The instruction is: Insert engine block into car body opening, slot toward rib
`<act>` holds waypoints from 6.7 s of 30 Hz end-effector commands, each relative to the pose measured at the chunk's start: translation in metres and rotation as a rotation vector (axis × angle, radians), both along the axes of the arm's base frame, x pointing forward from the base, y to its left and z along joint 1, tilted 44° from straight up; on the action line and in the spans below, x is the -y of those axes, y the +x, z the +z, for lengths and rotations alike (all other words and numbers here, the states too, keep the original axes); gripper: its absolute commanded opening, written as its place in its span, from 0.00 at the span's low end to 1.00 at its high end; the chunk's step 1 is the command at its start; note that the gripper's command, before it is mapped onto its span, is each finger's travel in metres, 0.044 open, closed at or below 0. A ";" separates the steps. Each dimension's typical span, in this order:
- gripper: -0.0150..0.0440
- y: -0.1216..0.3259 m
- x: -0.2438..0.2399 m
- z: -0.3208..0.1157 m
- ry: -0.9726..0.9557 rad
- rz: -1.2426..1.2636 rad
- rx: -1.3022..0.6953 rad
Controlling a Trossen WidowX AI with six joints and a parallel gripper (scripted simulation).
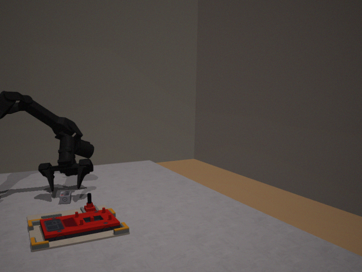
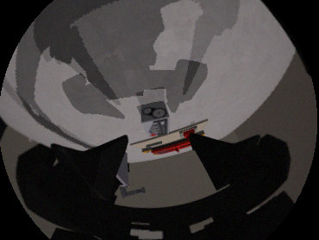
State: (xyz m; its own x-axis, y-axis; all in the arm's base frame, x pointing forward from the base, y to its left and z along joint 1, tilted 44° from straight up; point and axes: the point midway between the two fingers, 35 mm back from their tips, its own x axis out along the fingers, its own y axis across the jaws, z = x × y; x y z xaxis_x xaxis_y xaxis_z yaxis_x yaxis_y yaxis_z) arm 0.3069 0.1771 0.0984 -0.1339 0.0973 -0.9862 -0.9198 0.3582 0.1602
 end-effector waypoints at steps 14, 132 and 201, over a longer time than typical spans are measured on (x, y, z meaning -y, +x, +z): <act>1.00 0.000 0.006 -0.001 0.059 -0.577 -0.089; 0.50 -0.005 0.005 -0.029 -0.076 -2.689 -1.238; 0.25 0.015 0.116 0.021 0.089 -2.422 -1.046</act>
State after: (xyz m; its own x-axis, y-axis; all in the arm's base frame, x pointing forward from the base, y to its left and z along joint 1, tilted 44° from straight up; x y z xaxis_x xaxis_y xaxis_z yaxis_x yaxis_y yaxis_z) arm 0.3170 0.0683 0.1286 0.0287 0.6931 -0.7203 0.9984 0.0155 0.0546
